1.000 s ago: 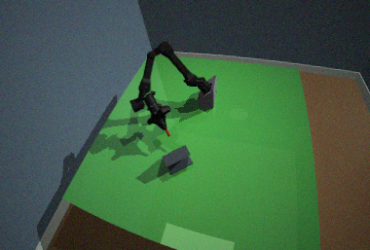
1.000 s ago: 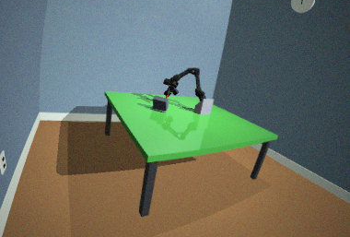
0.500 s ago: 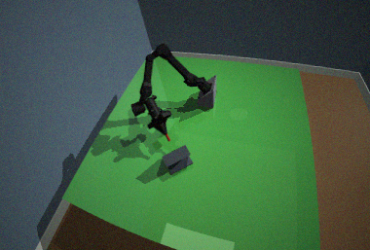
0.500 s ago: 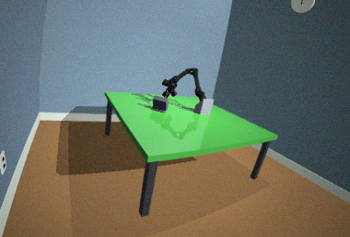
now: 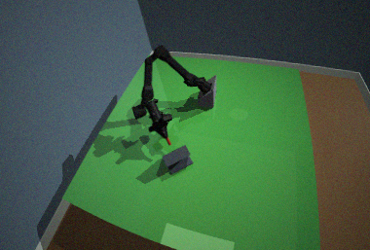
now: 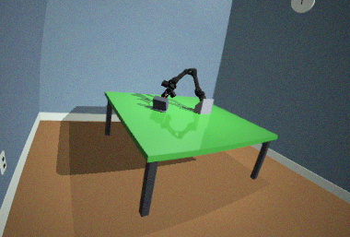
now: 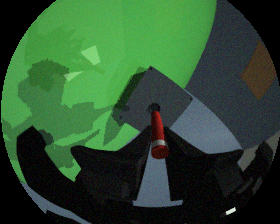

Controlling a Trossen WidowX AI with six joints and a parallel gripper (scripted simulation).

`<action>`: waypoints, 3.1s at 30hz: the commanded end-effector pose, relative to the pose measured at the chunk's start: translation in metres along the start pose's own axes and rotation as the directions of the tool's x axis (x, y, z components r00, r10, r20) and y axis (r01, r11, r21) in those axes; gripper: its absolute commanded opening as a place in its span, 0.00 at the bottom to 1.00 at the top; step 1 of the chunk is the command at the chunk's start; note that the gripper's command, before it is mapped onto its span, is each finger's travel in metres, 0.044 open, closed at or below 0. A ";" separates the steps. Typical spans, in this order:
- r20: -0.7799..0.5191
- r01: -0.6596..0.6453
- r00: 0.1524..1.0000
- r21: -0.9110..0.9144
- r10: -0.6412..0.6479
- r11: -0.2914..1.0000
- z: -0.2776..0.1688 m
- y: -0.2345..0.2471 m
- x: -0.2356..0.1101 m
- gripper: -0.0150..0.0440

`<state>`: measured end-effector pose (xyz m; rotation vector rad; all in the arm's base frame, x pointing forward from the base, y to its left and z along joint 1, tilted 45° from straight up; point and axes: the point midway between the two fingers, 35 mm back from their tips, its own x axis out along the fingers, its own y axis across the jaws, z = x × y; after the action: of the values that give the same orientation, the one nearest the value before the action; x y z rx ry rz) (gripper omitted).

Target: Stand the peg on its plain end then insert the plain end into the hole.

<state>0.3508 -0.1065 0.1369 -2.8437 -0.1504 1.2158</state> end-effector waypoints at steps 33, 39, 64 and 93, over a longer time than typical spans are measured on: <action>-0.009 0.010 1.000 -0.004 -0.010 1.000 0.000 -0.001 0.022 0.25; -0.009 0.010 1.000 -0.004 -0.010 1.000 0.001 -0.001 0.024 0.25; -0.009 0.010 1.000 -0.004 -0.010 1.000 0.002 0.001 0.040 0.25; -0.009 0.011 1.000 -0.003 -0.011 1.000 0.001 0.001 0.058 0.25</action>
<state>0.3889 -0.1002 0.0952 -2.8476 -0.1755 1.2022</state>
